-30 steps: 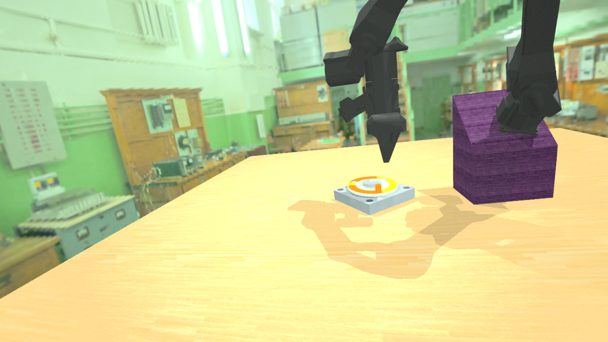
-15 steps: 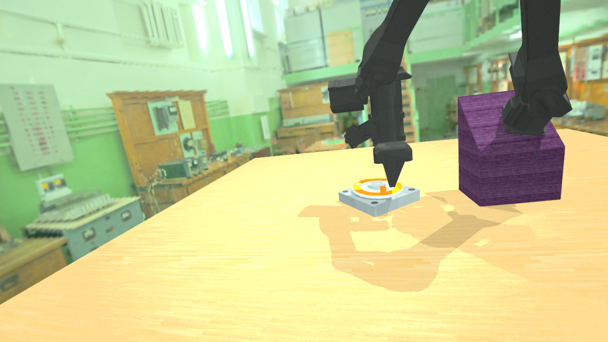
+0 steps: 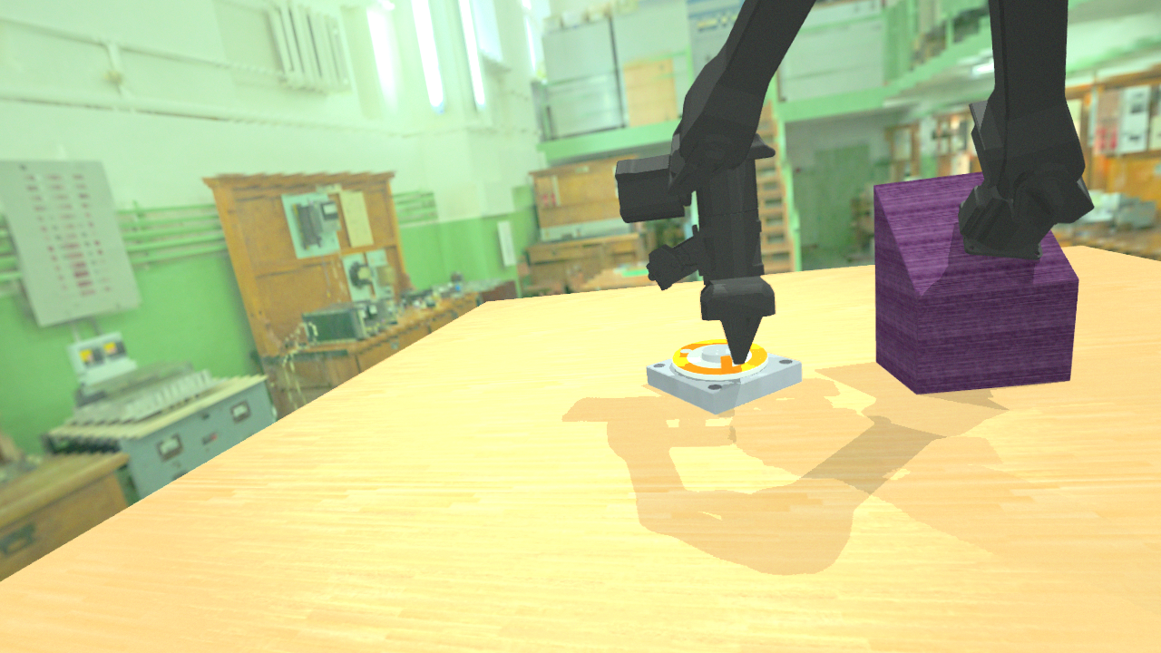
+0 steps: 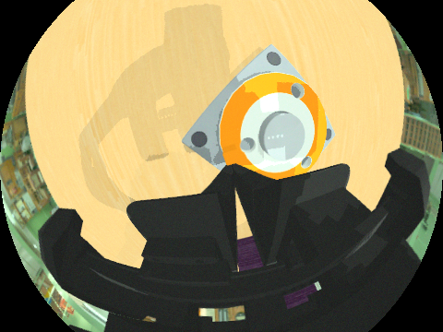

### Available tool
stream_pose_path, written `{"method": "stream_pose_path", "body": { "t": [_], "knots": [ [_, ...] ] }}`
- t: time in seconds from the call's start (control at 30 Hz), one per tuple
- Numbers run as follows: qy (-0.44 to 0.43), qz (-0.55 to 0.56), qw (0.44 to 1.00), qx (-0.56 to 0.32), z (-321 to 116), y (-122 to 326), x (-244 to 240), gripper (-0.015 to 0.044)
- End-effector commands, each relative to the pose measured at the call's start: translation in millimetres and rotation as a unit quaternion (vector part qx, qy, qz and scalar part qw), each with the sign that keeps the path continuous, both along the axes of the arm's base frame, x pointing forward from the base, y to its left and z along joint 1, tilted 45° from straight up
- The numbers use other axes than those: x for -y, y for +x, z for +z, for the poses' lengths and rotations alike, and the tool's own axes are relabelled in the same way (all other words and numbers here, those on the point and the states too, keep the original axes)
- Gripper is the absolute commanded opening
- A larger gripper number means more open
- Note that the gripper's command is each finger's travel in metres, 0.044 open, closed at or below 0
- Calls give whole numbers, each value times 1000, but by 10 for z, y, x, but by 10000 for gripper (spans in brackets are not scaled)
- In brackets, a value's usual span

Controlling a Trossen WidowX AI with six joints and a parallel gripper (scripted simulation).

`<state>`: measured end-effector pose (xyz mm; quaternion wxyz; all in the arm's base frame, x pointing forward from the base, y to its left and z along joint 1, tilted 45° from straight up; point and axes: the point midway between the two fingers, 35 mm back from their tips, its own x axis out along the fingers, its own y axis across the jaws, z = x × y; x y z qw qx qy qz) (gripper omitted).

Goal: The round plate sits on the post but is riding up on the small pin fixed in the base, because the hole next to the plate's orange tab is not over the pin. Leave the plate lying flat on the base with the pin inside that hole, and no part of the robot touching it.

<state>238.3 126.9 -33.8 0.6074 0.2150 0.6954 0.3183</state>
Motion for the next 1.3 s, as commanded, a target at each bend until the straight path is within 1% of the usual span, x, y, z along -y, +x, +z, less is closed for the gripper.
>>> {"method": "stream_pose_path", "body": {
  "t": [0.0,1.27],
  "knots": [
    [2,0,1000,-1,9,60,-39,0],
    [2,0,1000,0,-79,502,-45,0]
  ]
}}
